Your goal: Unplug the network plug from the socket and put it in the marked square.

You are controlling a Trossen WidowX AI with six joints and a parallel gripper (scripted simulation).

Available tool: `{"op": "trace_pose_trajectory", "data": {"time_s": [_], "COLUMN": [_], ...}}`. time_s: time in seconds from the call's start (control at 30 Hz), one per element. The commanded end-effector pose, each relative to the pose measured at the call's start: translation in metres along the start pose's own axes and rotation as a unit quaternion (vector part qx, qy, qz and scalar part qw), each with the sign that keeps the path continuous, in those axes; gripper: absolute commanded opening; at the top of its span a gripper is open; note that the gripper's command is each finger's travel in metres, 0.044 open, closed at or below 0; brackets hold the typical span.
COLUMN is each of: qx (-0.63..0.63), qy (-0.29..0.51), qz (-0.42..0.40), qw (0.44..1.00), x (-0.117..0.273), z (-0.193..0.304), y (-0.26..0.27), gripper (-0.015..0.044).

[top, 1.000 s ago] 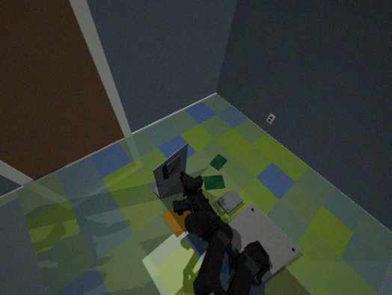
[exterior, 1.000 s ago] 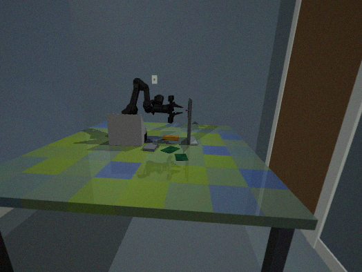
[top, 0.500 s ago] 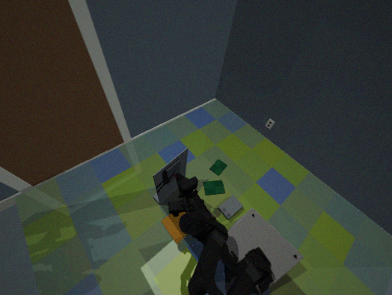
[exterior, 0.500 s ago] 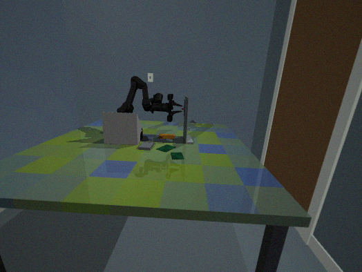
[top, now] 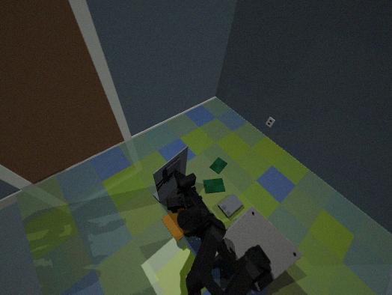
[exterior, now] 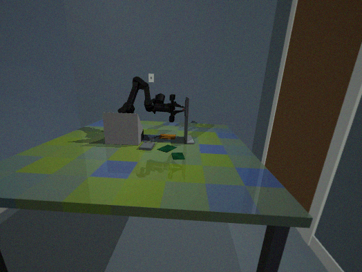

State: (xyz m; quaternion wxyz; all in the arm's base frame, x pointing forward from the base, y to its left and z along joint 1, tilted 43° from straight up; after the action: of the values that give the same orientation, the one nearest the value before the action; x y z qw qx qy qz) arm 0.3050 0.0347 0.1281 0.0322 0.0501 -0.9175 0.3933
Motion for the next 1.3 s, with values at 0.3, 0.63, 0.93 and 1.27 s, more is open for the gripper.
{"op": "trace_pose_trajectory", "data": {"time_s": [0.3,0.63,0.93,1.27], "qx": [0.0,0.0,0.0,0.0], "qy": [0.002,0.002,0.002,0.002], "qz": [0.001,0.001,0.001,0.001], "qw": [1.0,1.0,1.0,1.0], "x": [-0.001,0.002,0.008,0.014], "z": [0.0,0.001,0.001,0.003], "y": [0.0,0.0,0.0,0.0], "gripper": [0.0016,0.0,0.0,0.0]}}
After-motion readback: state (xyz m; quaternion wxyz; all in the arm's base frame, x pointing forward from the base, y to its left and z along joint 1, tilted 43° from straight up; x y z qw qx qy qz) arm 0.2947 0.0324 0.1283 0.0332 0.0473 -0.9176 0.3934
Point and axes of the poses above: the point midway between the two fingers, 35 mm back from their tips, its own x axis back along the fingers, its own y axis across the jaws, z = x × y, the point moved 8 cm from there along x, back along the fingers, and after that the axes turned 1 degree about -x, right-handed, at the moved point
